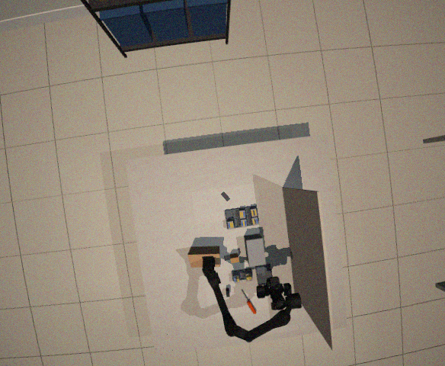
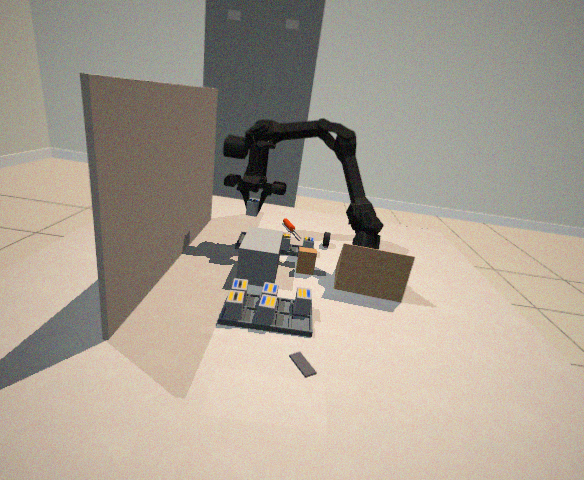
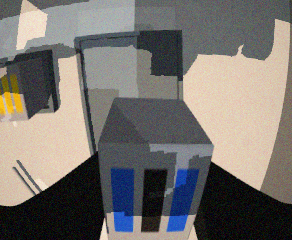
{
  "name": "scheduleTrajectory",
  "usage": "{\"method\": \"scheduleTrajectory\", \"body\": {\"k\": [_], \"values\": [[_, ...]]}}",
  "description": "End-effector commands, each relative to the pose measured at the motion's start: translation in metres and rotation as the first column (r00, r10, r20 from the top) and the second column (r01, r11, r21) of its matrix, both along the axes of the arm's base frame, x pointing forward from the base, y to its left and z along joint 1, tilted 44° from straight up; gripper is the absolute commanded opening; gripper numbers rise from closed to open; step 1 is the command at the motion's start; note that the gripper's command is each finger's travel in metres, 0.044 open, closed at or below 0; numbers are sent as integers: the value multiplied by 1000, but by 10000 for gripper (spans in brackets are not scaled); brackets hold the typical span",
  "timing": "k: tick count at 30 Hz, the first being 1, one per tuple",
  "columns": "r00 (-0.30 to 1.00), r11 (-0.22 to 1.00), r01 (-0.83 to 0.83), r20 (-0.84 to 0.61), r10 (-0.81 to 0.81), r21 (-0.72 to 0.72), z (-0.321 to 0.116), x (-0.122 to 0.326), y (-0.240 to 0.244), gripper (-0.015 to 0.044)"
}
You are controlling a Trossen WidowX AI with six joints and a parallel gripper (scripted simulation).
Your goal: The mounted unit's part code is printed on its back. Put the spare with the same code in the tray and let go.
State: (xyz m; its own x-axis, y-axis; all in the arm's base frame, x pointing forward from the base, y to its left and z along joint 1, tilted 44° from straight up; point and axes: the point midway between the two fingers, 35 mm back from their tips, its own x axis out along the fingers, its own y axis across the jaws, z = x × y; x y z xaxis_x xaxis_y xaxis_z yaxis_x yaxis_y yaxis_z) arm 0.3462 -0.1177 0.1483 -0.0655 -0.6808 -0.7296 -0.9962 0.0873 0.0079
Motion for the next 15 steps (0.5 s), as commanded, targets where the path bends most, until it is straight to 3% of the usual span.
{"method": "scheduleTrajectory", "body": {"k": [1, 15], "values": [[1000, 1000, -4, -5, 4, -4, -2, -1, -3, 0], [1000, 1000, -4, -5, 4, -5, -11, -1, -11, 0]]}}
